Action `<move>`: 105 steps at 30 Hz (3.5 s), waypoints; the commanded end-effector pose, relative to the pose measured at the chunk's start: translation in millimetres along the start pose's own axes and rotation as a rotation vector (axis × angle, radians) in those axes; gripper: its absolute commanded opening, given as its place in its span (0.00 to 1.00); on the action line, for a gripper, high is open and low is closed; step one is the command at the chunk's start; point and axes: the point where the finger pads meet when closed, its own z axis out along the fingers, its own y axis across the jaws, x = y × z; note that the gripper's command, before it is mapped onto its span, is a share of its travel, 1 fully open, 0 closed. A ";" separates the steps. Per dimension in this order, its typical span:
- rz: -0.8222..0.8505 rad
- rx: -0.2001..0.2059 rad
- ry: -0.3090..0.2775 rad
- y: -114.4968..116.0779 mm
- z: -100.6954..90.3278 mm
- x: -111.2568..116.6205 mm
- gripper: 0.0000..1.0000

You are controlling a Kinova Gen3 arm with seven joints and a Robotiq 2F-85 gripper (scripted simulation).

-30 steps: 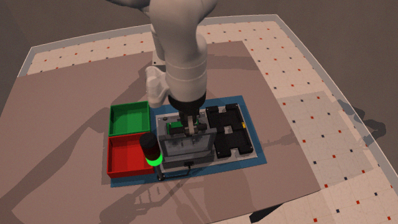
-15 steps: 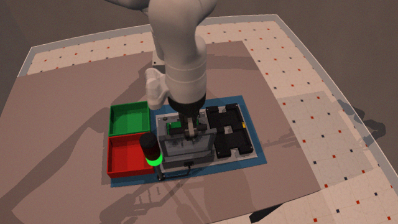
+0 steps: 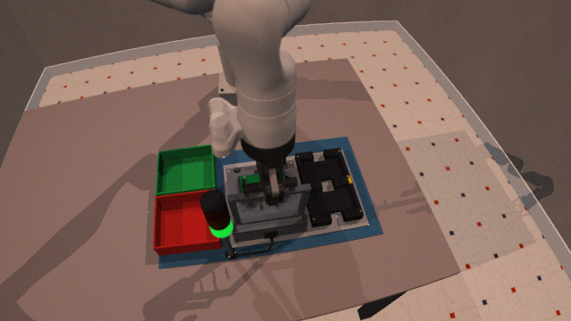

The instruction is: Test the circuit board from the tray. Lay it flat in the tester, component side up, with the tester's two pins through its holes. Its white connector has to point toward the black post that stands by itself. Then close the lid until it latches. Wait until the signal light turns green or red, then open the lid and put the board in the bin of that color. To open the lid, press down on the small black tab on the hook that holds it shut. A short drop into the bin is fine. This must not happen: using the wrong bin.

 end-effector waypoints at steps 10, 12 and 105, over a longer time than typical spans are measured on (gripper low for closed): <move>0.000 0.001 0.000 -0.2 -0.6 -0.2 0.50; 0.000 0.001 0.000 -0.2 -0.6 -0.2 0.50; 0.000 0.001 0.000 12.4 -58.2 -0.2 1.00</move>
